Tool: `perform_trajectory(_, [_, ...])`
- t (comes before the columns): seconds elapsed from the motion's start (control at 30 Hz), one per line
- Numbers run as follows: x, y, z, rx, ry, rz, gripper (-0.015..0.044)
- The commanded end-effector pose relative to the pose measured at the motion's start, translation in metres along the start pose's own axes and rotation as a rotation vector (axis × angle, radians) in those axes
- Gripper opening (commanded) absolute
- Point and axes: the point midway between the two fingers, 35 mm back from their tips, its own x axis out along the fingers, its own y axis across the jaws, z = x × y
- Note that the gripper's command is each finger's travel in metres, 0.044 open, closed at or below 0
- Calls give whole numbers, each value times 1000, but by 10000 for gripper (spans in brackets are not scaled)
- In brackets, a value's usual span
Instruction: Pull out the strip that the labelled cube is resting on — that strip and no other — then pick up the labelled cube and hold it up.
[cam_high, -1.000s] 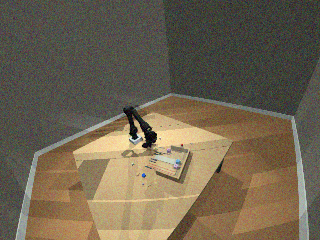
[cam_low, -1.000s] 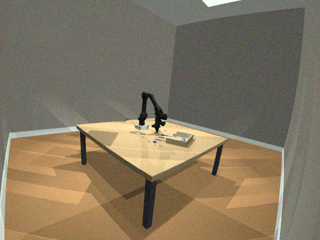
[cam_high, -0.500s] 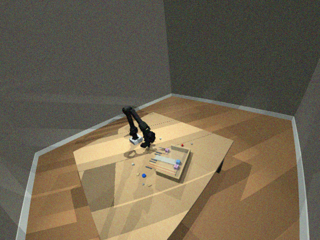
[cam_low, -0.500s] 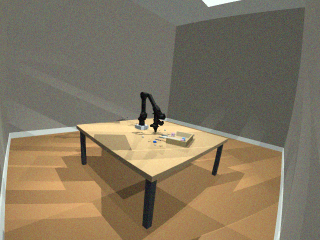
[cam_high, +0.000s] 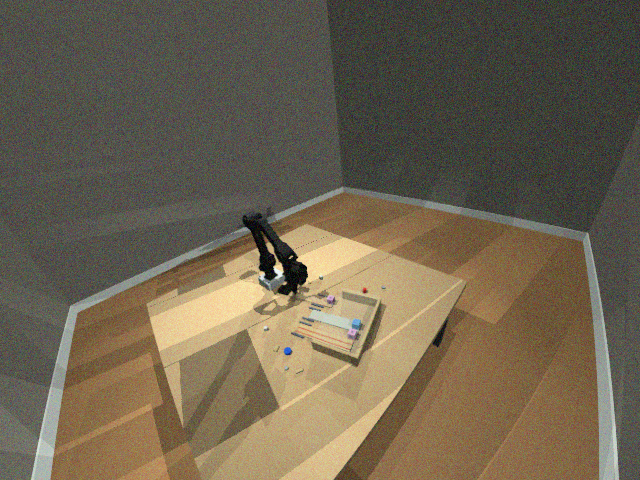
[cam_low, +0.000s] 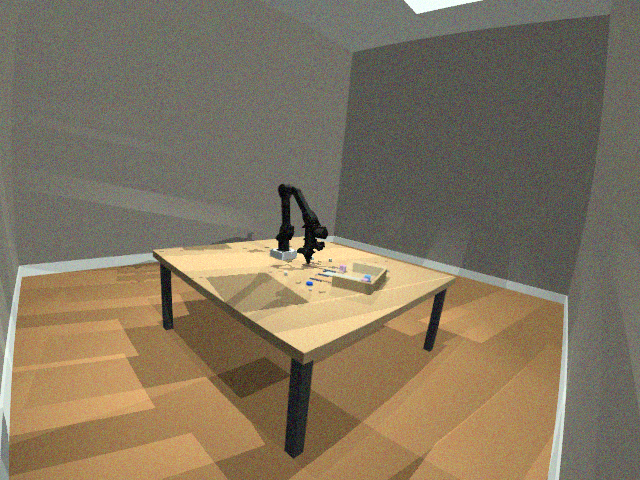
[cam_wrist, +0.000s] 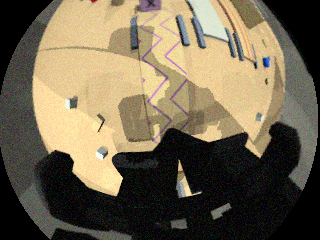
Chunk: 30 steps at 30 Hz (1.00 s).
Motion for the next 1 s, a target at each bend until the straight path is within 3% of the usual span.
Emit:
perform_trajectory(0.0, [5, 2, -13, -1, 37, 6, 0])
perform_trajectory(0.8, [5, 2, -13, -1, 37, 6, 0])
perform_trajectory(0.97, [-39, 0, 1, -1, 34, 6, 0])
